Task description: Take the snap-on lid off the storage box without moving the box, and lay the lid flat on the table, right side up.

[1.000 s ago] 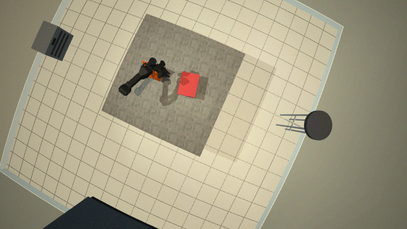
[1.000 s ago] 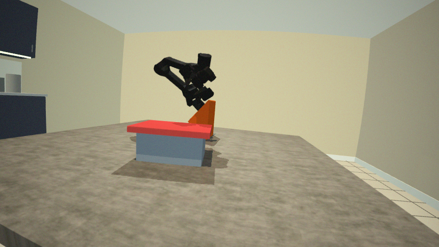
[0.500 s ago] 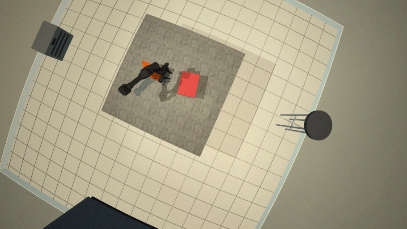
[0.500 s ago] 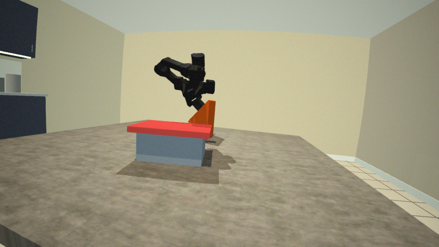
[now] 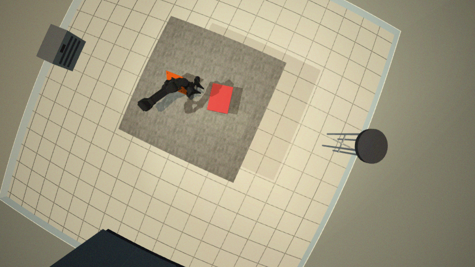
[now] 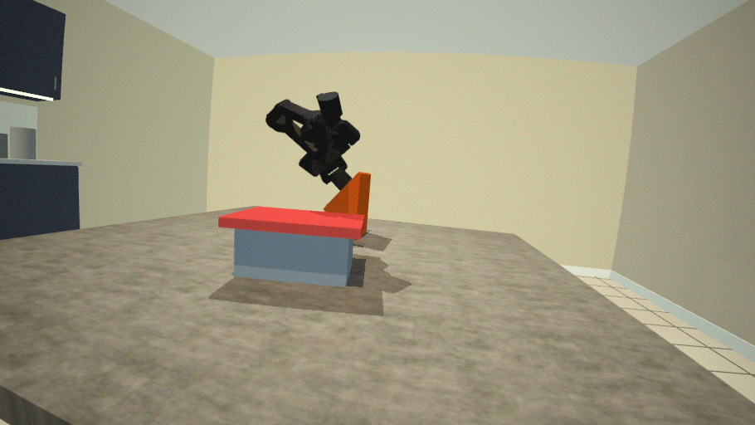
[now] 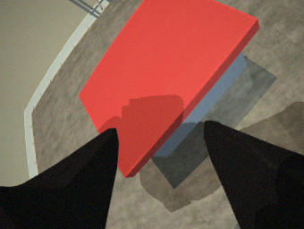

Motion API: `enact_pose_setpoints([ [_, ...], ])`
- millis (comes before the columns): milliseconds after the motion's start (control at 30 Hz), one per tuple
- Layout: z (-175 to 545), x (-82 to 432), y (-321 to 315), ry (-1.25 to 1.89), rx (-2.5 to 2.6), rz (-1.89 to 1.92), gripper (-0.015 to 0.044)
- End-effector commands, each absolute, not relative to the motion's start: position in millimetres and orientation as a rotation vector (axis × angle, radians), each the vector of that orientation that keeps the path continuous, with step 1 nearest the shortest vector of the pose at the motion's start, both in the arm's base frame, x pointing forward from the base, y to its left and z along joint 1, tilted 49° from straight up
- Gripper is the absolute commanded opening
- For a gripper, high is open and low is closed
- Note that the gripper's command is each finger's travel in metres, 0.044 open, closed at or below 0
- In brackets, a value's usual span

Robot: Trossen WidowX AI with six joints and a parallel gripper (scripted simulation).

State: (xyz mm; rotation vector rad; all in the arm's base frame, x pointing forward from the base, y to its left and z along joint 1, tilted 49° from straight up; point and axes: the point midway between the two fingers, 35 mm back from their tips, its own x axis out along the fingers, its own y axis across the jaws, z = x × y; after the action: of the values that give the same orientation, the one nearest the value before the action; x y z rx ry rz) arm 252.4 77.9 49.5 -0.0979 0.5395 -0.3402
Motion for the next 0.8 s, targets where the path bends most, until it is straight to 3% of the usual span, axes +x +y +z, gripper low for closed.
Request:
enact_pose_setpoints([
  [0,49.8,267.5,66.8,0.435,0.604,-0.516,0.0235],
  [767,48.4,267.9,65.6,0.435,0.604,-0.516,0.0235],
])
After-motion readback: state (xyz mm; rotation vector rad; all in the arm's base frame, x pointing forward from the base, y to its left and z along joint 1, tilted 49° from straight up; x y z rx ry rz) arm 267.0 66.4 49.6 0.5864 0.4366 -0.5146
